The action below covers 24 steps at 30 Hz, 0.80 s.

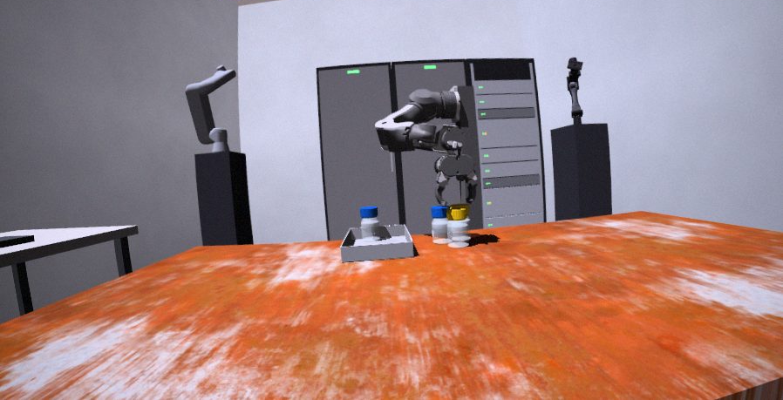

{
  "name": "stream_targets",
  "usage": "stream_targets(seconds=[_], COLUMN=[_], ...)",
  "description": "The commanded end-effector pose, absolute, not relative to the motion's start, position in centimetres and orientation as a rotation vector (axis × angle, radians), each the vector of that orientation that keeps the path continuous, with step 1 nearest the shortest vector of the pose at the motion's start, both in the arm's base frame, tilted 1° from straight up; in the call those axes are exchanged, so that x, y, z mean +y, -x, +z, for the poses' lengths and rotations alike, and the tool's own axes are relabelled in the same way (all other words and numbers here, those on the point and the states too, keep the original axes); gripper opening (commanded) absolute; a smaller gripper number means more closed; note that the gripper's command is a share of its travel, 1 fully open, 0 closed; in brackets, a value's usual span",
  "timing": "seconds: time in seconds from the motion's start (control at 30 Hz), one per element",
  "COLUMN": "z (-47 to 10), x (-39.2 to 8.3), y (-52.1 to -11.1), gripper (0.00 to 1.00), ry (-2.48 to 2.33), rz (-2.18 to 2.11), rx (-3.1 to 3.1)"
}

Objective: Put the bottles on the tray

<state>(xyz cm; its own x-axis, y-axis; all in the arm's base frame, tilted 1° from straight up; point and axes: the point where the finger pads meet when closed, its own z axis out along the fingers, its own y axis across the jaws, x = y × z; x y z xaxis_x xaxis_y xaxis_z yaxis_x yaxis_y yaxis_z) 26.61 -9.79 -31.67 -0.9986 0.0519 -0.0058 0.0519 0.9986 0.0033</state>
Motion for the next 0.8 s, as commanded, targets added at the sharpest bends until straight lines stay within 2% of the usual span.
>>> stream_targets(seconds=[0.0, 0.77], z=[-31.7, -31.62], x=[-9.66, -9.73], y=[-26.63, -26.69], gripper=[0.42, 0.42], ry=[-0.074, -0.077], rz=[0.014, 0.01], rx=[3.133, 3.13])
